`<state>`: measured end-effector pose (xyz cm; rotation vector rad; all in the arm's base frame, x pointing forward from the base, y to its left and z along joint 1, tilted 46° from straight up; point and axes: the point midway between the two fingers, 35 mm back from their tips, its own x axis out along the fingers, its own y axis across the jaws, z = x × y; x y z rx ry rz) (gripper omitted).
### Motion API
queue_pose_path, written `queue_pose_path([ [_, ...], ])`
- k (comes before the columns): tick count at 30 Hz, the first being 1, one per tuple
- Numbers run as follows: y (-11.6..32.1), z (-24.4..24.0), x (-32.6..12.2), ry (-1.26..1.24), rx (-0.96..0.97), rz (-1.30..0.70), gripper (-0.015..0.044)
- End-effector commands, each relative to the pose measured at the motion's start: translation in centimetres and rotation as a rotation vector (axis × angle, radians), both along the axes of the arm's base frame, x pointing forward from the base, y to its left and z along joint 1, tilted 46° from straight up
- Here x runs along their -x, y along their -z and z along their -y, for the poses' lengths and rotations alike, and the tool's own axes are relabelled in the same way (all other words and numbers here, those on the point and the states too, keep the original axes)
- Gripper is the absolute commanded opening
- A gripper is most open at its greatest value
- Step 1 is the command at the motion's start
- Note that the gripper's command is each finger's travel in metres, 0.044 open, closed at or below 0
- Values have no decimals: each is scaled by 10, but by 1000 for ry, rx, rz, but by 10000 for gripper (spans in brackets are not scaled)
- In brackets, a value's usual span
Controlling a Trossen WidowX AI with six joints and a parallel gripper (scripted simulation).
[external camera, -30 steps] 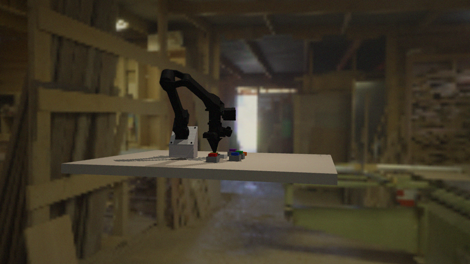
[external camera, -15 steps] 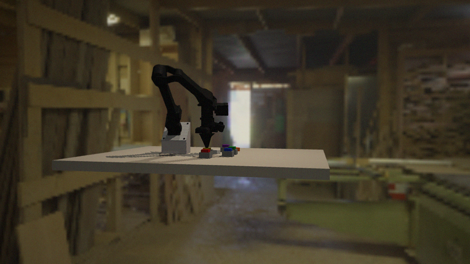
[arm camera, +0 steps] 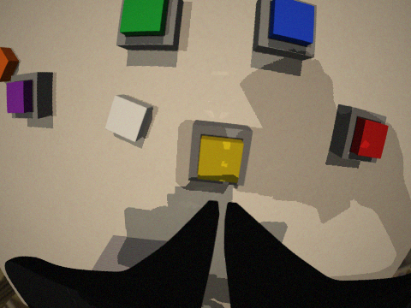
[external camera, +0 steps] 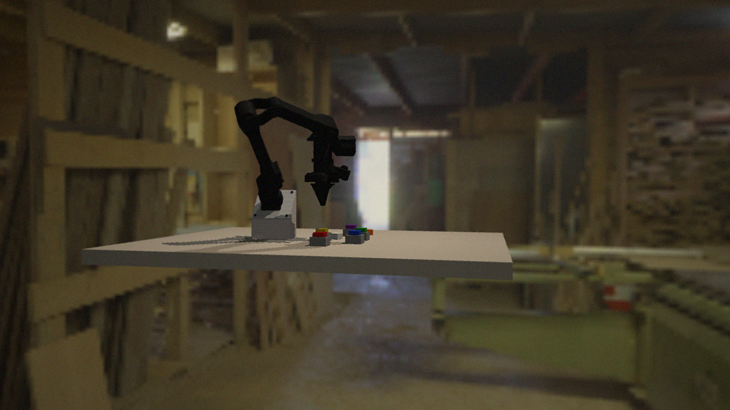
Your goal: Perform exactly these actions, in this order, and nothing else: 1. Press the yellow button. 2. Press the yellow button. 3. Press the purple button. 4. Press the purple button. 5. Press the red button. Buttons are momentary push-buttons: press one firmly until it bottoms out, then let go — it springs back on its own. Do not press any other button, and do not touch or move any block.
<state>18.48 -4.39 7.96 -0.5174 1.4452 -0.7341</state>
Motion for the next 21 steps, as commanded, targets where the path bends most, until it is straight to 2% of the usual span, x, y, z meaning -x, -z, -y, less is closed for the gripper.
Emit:
queue_pose_path([
  [1,-12,-11,1,10,0,1,20],
  [5,-9,-16,-4,9,-2,1,20],
  [9,13,-46,-31,7,-11,3,20],
  [15,62,-98,-62,7,-17,5,20],
  [21,125,-146,-72,9,-13,8,20],
])
